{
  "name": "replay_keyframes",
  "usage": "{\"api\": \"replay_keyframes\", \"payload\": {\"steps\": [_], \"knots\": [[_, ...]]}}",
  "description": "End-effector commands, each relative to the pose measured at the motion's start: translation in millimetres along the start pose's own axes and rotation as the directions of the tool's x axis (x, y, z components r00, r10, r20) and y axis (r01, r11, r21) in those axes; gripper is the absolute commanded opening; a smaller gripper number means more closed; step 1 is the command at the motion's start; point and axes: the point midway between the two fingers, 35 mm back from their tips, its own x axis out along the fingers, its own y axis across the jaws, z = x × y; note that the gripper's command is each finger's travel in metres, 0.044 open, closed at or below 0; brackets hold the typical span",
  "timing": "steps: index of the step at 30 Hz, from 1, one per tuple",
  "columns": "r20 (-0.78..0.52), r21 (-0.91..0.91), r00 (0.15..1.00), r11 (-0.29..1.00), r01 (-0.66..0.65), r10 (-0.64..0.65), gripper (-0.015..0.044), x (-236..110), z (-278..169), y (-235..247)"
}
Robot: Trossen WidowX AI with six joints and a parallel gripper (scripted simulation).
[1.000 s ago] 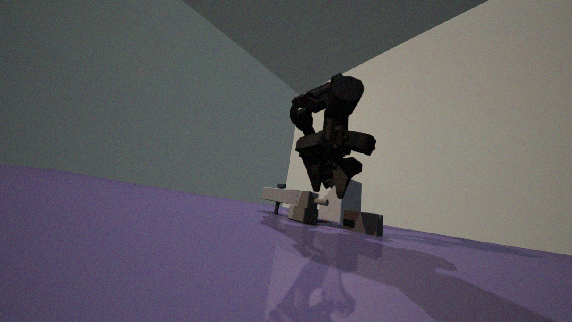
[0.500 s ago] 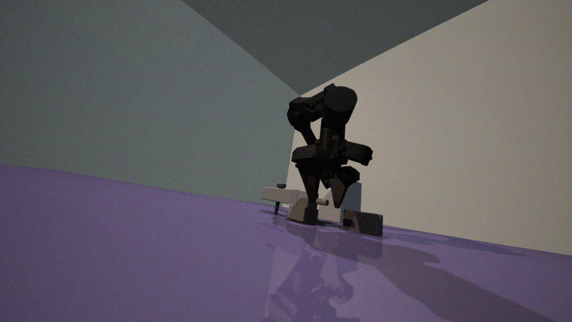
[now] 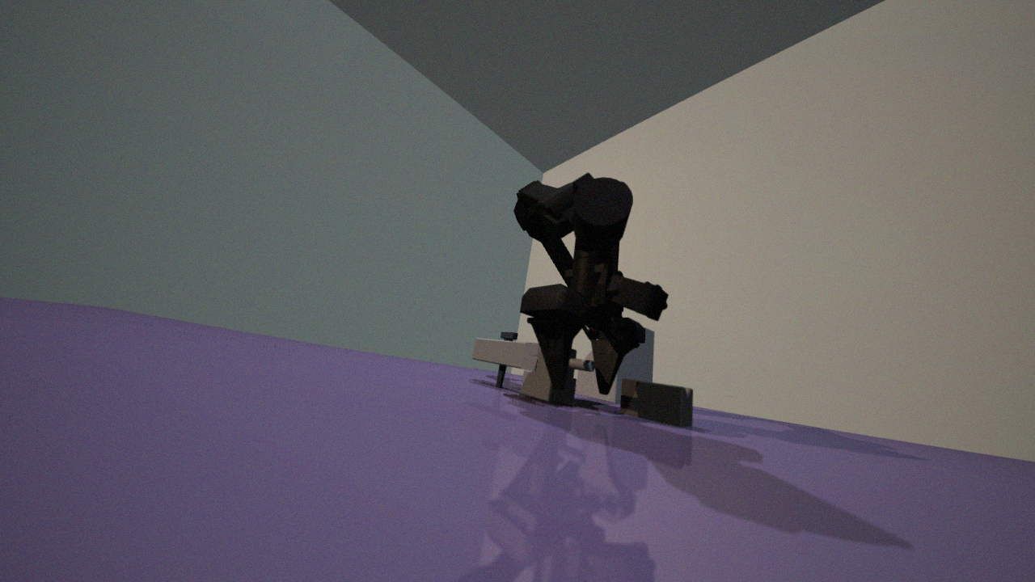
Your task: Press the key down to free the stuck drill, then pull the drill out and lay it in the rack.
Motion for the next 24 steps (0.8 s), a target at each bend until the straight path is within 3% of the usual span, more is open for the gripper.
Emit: {"api": "replay_keyframes", "payload": {"steps": [1, 17, 24], "knots": [[-0.004, -0.003, 1.000, 1.000, 0.000, 0.000, 0.0440, 4.1, -1.6, 1.0], [0.000, 0.000, 1.000, 1.000, -0.001, 0.001, 0.0020, 1.1, -0.4, 0.2], [0.000, 0.000, 1.000, 1.000, -0.001, 0.001, 0.0000, 1.1, -0.4, 0.2]]}}
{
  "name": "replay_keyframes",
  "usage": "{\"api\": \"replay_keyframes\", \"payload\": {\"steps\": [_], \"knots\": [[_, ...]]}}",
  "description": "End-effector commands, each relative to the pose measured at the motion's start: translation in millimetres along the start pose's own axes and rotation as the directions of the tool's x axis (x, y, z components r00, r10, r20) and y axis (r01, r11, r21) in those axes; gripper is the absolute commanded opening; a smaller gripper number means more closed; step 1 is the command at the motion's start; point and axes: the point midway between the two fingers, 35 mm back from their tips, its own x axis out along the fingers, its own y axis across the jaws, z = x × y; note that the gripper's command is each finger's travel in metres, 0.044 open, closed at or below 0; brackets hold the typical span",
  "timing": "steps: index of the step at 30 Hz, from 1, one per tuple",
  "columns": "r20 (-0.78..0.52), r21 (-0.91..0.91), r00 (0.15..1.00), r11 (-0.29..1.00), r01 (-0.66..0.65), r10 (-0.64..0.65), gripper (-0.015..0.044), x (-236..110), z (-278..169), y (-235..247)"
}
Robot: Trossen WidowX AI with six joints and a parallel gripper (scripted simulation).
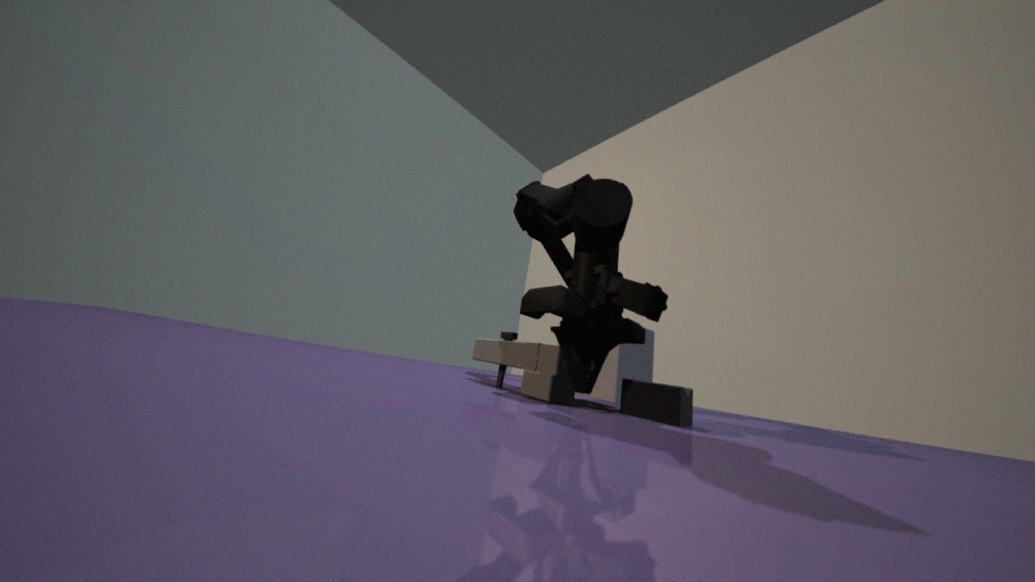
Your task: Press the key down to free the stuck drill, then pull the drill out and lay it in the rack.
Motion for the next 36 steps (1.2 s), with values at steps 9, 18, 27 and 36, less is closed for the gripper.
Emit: {"api": "replay_keyframes", "payload": {"steps": [9, 18, 27, 36], "knots": [[-0.002, -0.003, 1.000, 1.000, 0.001, -0.001, 0.0000, 0.0, 9.6, 0.1], [-0.001, -0.003, 1.000, 1.000, 0.002, -0.002, 0.0000, -0.3, 23.3, -0.1], [-0.001, -0.002, 1.000, 1.000, 0.002, -0.002, 0.0000, -0.4, 35.7, -0.2], [-0.001, -0.004, 1.000, 1.000, 0.002, -0.003, 0.0079, 0.0, 39.9, -0.1]]}}
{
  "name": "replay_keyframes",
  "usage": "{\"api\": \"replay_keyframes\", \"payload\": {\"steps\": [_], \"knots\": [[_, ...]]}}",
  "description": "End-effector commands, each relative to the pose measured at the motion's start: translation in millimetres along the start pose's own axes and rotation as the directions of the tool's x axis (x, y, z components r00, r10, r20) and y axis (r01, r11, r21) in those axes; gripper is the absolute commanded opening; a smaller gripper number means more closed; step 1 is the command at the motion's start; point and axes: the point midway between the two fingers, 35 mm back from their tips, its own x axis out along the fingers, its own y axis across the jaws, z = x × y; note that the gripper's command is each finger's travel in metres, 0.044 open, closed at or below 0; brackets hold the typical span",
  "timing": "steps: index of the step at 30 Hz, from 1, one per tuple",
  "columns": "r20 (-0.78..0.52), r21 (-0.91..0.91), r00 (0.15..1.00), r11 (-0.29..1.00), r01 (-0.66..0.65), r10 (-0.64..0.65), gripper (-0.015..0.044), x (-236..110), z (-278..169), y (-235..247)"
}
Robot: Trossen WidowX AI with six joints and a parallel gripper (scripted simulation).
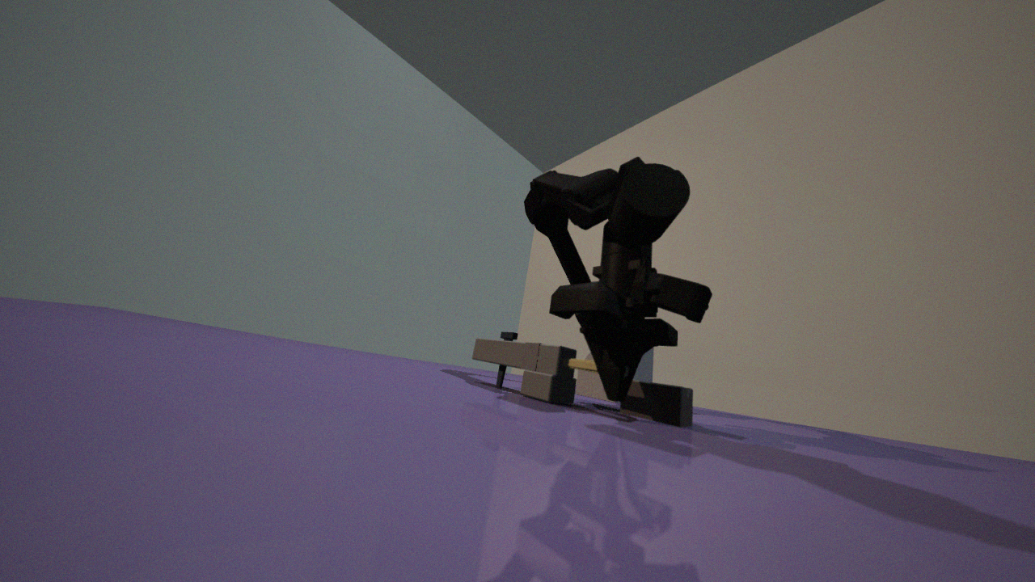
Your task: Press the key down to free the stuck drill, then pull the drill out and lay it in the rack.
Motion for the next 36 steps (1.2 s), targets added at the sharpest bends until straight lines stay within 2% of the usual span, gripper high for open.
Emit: {"api": "replay_keyframes", "payload": {"steps": [1, 14, 36], "knots": [[0.000, 0.001, 1.000, 1.000, -0.001, 0.001, 0.0105, 0.3, -1.4, -0.2], [0.000, 0.002, 1.000, 1.000, -0.001, 0.001, 0.0440, 1.6, -5.2, 0.0], [-0.001, 0.002, 1.000, 1.000, -0.002, 0.002, 0.0440, 5.1, -15.9, -0.4]]}}
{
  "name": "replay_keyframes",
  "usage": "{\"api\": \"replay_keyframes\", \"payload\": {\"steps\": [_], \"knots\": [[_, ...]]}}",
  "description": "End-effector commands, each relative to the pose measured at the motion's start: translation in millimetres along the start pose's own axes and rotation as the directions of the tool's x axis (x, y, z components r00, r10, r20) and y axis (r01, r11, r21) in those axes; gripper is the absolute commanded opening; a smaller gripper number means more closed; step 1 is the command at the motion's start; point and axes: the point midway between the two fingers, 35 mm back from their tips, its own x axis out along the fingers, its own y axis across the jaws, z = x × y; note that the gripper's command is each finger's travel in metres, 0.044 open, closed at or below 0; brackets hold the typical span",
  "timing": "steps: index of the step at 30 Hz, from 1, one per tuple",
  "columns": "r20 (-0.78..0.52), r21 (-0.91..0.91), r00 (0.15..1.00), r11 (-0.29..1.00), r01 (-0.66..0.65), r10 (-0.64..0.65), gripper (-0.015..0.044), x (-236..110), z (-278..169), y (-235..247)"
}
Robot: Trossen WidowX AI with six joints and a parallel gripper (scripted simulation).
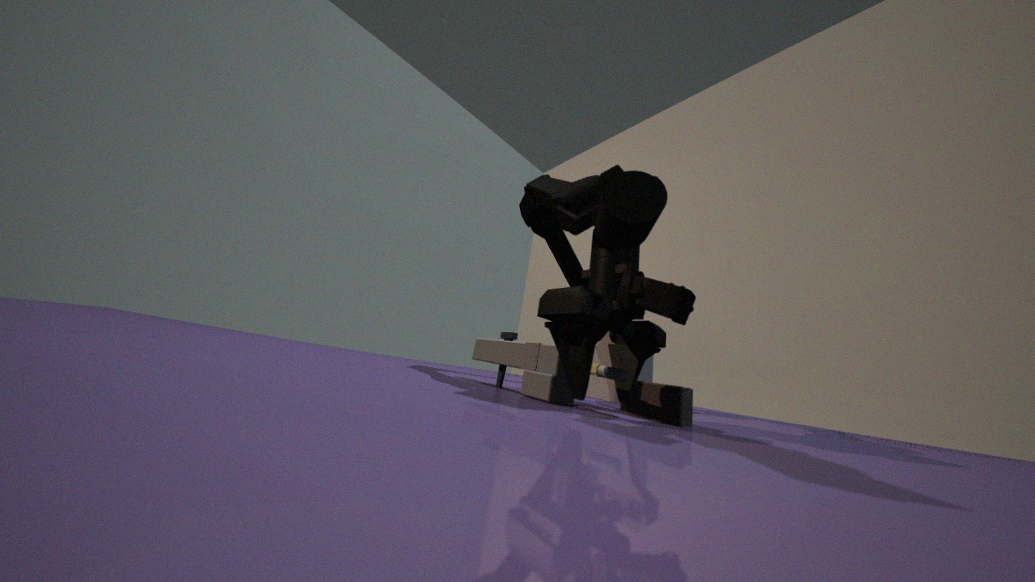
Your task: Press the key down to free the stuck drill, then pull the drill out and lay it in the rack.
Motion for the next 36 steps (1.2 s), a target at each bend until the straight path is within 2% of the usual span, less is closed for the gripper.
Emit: {"api": "replay_keyframes", "payload": {"steps": [1, 8, 24, 27, 36], "knots": [[-0.003, -0.003, 1.000, 1.000, 0.000, 0.000, 0.0440, 1.5, -2.7, 0.6], [-0.004, -0.003, 1.000, 1.000, 0.000, 0.000, 0.0440, 2.8, -5.2, 1.0], [0.001, 0.001, 1.000, 1.000, 0.001, -0.001, 0.0020, 1.2, -3.1, -0.2], [0.001, 0.001, 1.000, 1.000, 0.001, -0.001, 0.0000, 1.2, -3.1, -0.2], [-0.003, -0.003, 1.000, 1.000, 0.000, 0.000, 0.0000, -1.5, -3.0, 1.1]]}}
